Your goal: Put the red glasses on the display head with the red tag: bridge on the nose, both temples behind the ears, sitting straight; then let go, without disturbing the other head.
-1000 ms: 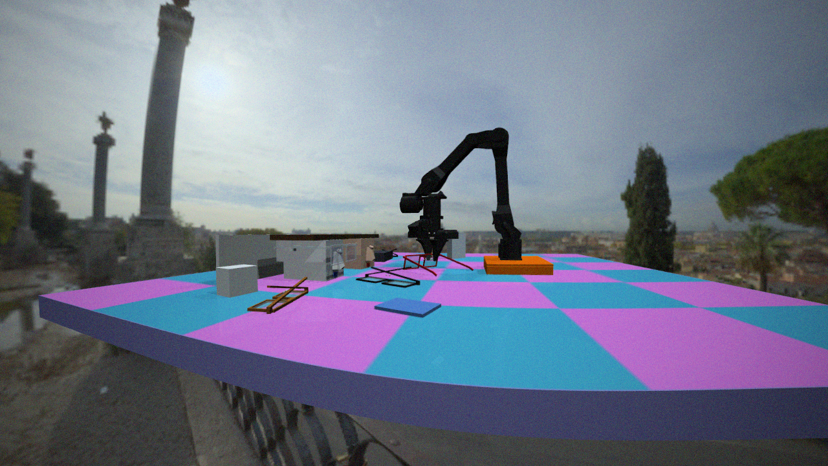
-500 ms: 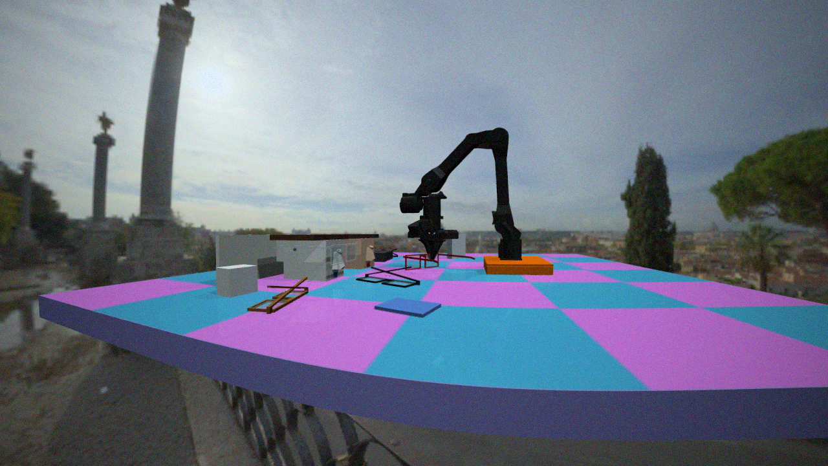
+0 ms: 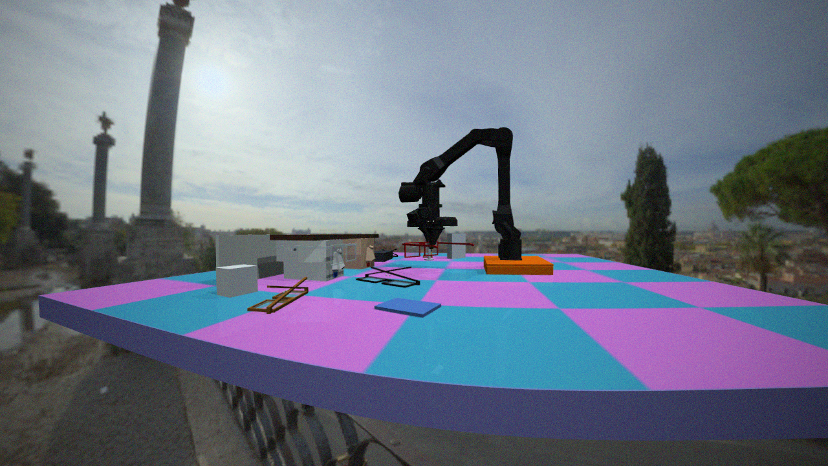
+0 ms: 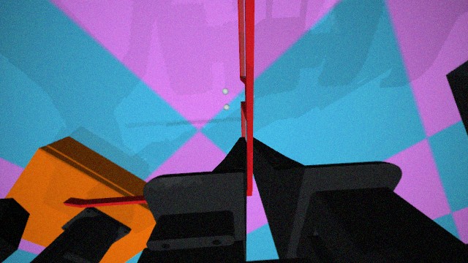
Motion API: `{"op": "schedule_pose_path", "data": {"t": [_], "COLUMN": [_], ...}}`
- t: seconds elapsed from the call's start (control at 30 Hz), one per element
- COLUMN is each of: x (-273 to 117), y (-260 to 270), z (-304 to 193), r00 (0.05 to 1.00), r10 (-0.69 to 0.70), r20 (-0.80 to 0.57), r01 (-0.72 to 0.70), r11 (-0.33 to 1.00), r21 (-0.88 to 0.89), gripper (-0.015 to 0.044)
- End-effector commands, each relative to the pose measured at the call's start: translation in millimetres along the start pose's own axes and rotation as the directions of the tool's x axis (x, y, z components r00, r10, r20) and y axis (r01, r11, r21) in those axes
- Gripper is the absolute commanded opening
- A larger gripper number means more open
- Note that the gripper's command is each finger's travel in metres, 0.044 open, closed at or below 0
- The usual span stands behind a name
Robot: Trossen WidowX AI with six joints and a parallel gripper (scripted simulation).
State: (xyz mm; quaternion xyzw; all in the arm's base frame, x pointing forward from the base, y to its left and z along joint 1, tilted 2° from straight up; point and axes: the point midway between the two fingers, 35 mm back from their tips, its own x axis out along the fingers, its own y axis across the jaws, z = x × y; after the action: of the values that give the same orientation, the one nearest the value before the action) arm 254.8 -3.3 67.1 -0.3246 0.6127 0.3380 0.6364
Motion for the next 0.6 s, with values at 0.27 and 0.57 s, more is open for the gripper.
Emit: {"op": "schedule_pose_path", "data": {"t": [0.27, 0.57], "x": [-58.9, -60.9], "y": [-1.5, 0.6], "z": [-1.4, 7.2], "r00": [1.000, 0.999], "r10": [-0.002, -0.016], "r20": [0.006, -0.030], "r01": [0.002, 0.012], "r11": [1.000, 0.988], "r21": [-0.002, -0.153], "gripper": [0.0000, 0.0000]}}
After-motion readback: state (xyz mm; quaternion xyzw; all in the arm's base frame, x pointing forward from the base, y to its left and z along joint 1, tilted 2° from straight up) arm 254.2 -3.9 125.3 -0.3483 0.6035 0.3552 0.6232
